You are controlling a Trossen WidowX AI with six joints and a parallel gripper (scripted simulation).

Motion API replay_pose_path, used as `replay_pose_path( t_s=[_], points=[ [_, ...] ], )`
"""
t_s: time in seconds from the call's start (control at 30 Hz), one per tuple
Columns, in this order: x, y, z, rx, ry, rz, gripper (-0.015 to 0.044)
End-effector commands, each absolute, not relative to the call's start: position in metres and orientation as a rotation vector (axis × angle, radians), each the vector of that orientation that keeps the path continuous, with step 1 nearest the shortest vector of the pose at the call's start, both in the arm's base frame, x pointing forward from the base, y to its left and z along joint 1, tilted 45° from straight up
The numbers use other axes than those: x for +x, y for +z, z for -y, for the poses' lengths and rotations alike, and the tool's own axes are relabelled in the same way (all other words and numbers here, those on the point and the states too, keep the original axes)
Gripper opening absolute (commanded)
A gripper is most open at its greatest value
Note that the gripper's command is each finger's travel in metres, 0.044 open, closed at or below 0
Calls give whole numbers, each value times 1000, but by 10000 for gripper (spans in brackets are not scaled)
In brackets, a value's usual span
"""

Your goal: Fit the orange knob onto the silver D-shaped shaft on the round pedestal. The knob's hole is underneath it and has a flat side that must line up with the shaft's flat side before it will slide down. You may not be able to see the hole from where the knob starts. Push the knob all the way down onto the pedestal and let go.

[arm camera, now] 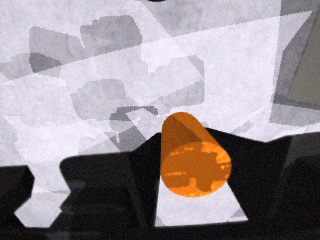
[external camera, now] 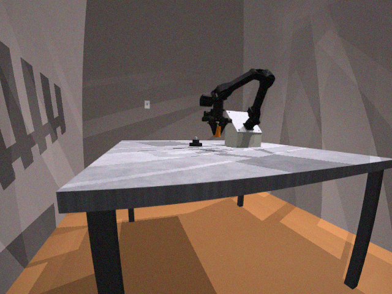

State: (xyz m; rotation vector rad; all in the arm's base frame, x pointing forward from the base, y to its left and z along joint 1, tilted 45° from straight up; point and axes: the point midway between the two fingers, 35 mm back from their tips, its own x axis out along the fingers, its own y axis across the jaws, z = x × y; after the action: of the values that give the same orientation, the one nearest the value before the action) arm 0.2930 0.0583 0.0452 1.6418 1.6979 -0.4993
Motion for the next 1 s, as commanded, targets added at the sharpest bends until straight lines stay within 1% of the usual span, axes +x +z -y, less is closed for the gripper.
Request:
replay_pose_path(
  t_s=[0.0,0.37,0.67,0.97],
  points=[
    [295,31,-72,1646,-502,-1702,0],
    [300,-3,-105,1647,-492,-1717,0],
    [299,-6,-107,1647,-491,-1718,0],
    [299,-5,-105,1641,-489,-1716,236]
  ],
)
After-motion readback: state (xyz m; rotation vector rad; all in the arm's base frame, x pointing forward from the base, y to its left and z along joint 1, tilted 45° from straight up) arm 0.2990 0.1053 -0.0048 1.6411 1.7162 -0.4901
